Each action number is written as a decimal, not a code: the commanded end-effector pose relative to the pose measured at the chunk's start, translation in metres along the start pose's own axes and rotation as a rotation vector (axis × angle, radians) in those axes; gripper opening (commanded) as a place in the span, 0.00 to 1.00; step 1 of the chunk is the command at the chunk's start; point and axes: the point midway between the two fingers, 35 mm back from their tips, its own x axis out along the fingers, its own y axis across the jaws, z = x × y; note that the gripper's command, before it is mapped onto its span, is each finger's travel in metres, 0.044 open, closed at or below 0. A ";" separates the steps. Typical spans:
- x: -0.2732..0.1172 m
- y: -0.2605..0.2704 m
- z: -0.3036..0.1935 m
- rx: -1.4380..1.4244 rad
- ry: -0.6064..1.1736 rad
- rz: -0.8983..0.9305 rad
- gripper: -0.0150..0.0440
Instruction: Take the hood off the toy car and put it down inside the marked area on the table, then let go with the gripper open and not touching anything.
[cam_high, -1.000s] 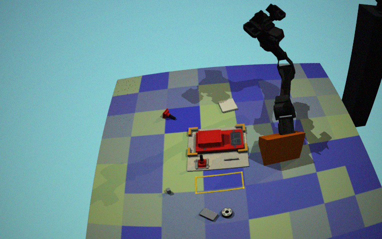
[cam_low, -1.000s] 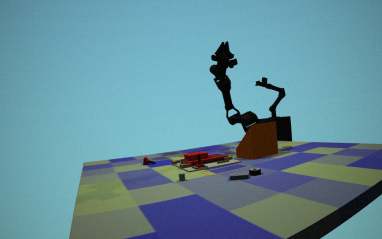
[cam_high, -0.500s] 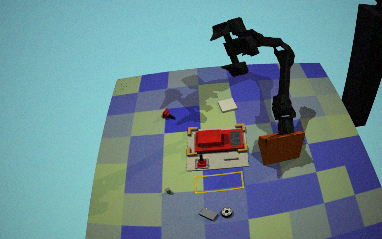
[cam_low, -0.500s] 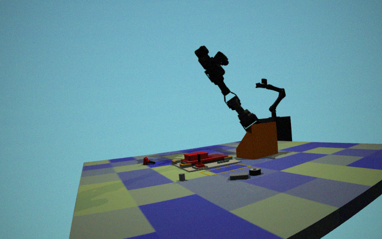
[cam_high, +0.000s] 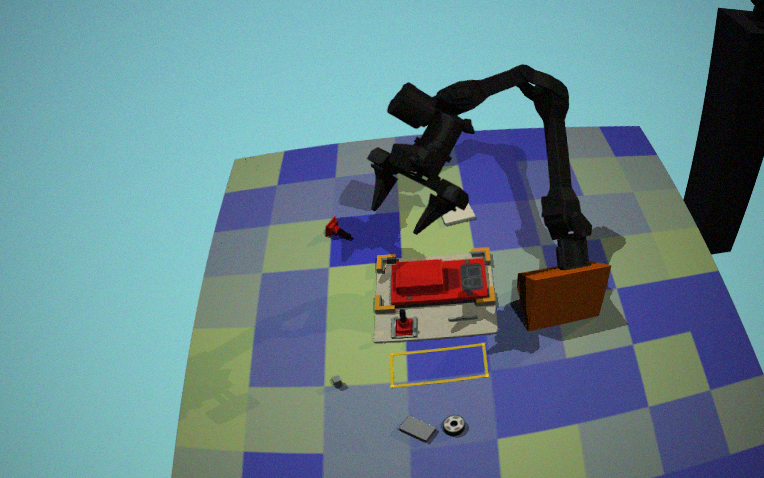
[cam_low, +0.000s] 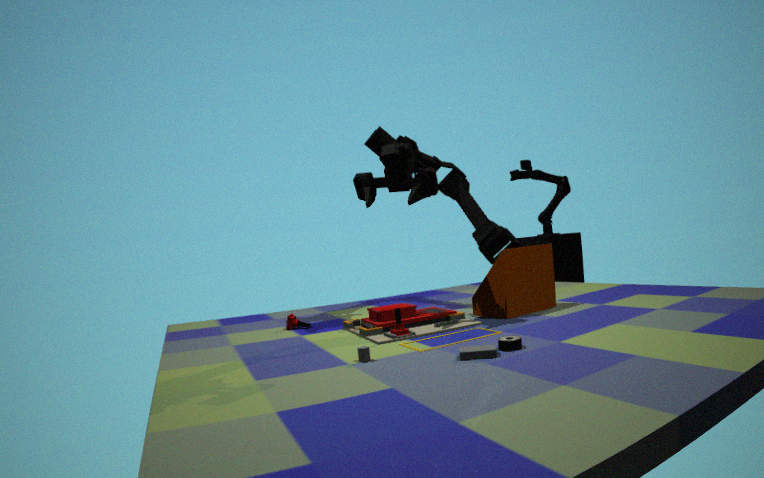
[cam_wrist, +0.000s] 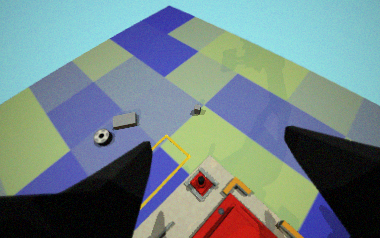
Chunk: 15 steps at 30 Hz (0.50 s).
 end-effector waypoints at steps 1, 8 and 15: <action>0.032 -0.017 -0.071 0.404 0.390 -0.068 1.00; 0.044 -0.030 -0.151 0.763 0.801 -0.288 1.00; 0.043 -0.033 -0.168 0.827 0.884 -0.359 1.00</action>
